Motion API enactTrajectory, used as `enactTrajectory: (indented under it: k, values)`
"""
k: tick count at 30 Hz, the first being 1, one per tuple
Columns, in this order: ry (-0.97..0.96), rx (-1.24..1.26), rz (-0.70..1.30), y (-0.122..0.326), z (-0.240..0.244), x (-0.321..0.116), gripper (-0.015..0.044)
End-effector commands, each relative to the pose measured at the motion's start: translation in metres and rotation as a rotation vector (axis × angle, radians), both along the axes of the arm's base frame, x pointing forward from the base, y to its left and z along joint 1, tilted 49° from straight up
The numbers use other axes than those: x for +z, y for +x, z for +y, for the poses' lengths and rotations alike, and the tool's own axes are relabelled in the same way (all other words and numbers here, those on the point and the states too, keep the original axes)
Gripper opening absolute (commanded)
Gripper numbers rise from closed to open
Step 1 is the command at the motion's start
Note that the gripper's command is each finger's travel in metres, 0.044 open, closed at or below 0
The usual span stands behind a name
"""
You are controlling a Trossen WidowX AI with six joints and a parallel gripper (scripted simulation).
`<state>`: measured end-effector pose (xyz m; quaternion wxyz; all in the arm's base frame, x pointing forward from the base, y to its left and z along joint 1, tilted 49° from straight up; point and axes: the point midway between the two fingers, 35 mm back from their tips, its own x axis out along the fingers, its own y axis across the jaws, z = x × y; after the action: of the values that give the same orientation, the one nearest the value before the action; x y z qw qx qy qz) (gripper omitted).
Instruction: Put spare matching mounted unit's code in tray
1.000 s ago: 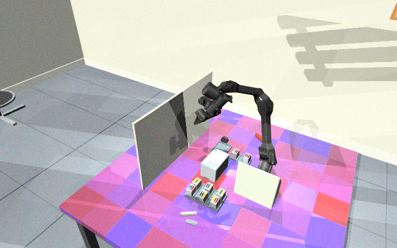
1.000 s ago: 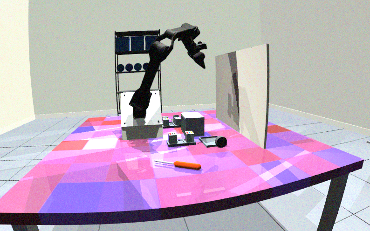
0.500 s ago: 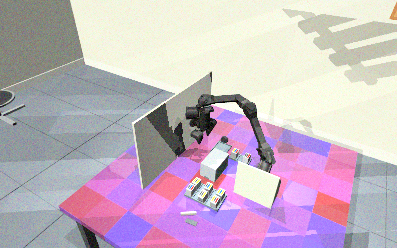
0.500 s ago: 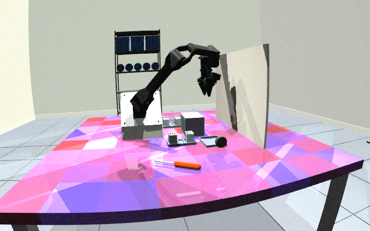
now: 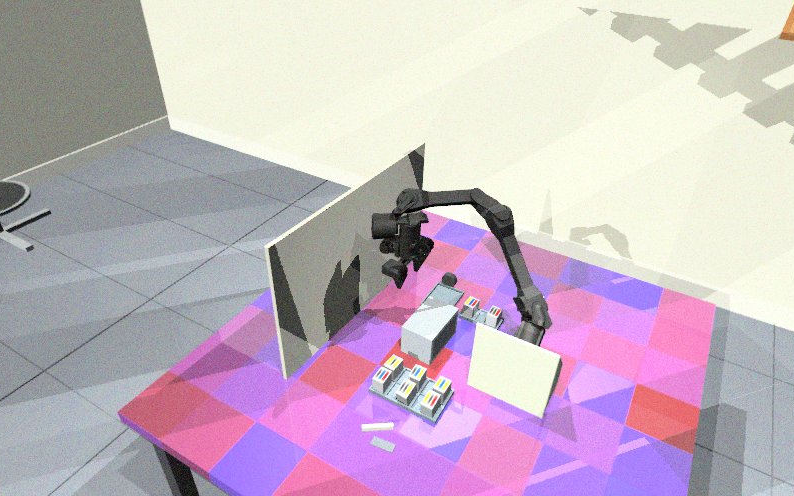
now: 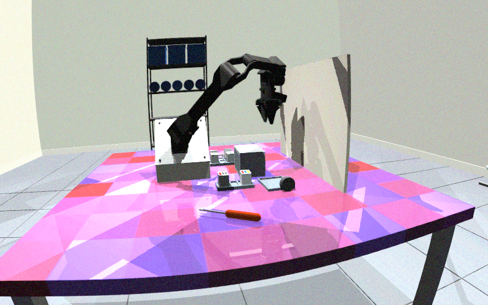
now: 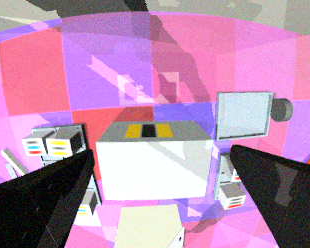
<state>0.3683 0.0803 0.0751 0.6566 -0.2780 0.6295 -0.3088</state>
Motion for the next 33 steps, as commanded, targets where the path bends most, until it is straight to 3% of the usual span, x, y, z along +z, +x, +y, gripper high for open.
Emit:
enactTrajectory:
  k: [1,7,18,32,33]
  values:
    - [0.005,0.095,0.116,-0.003,0.009,-0.018,0.044]
    - [0.001,0.529,0.606,-0.02,0.043,-0.091,0.044]
    - [-0.012,0.981,1.122,-0.053,0.067,-0.166,0.044]
    - [-0.013,1.014,1.159,-0.056,0.068,-0.171,0.044]
    - [-0.013,1.014,1.159,-0.055,0.066,-0.174,0.0414]
